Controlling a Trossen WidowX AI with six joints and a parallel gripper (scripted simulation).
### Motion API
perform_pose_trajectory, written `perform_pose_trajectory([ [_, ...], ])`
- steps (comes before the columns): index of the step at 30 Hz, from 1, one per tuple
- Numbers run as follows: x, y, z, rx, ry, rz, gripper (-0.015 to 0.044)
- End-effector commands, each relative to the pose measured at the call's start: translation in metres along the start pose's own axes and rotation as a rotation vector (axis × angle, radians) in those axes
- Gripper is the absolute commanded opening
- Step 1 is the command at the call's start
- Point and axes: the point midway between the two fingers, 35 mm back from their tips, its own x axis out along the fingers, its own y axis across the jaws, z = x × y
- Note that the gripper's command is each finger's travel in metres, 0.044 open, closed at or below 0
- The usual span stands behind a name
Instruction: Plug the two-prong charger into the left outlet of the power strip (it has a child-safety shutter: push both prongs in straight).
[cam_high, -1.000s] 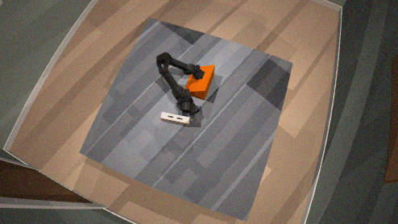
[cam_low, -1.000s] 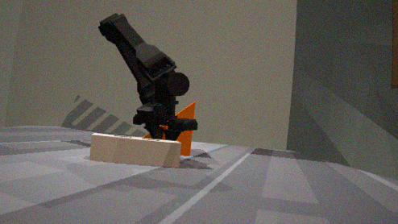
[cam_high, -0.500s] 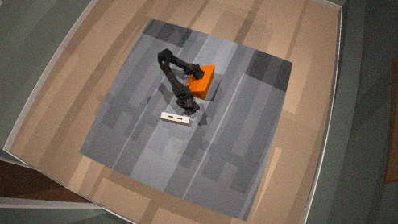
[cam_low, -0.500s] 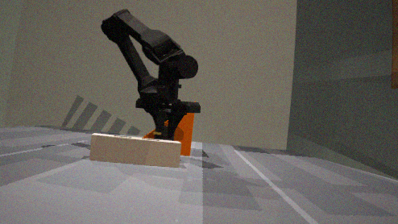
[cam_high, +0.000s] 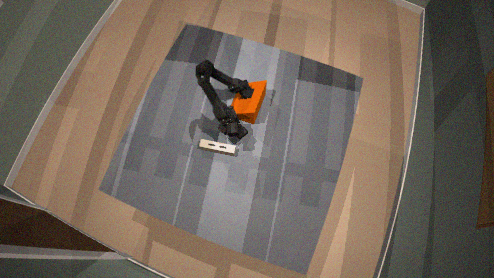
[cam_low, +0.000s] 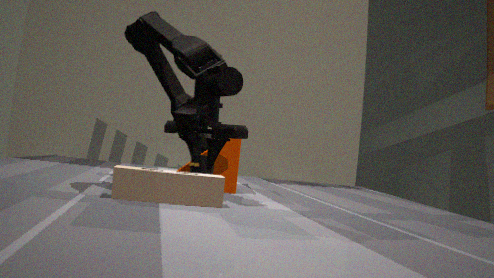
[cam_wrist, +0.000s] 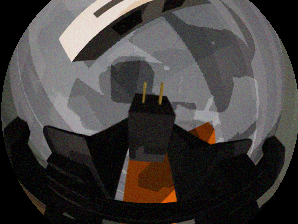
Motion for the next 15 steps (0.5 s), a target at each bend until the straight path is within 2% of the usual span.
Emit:
perform_pose_trajectory([
  [1,0.0025,-0.0019,0.0021,-0.039,-0.004,-0.003,0.0000],
  [15,0.0109,-0.0081,0.0089,-0.194,-0.006,-0.012,0.0000],
])
